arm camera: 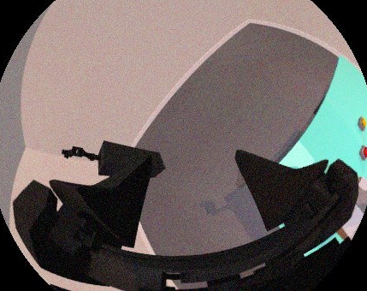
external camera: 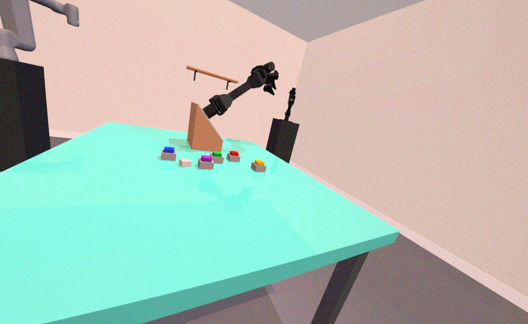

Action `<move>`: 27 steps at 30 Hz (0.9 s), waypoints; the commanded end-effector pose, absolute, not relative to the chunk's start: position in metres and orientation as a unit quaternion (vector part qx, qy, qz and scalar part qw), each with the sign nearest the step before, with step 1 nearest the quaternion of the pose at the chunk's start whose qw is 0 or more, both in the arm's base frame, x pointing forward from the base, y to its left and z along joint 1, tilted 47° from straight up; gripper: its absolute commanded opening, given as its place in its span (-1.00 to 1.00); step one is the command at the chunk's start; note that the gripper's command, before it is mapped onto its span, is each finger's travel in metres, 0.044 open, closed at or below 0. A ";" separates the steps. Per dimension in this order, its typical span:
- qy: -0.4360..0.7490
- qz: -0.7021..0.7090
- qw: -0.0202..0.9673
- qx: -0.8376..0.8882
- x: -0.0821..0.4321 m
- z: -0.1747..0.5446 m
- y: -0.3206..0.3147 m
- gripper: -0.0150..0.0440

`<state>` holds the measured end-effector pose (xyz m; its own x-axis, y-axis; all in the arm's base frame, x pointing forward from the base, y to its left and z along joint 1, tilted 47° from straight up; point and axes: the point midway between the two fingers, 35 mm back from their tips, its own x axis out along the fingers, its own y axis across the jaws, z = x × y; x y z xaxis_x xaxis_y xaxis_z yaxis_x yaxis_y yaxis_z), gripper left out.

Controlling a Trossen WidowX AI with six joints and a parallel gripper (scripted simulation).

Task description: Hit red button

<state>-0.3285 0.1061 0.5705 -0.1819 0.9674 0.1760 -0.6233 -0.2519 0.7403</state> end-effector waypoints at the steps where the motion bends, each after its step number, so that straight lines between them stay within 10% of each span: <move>1: 0.265 0.725 0.547 0.325 -0.328 0.572 0.103 0.86; 15: 0.095 0.952 0.183 0.225 -0.377 0.557 -0.148 0.86; 27: -0.038 0.972 -0.176 0.149 -0.291 0.483 -0.357 0.86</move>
<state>-0.3235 -0.3136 0.5046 -0.9281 -0.1793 0.3264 0.1730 -0.9837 -0.0486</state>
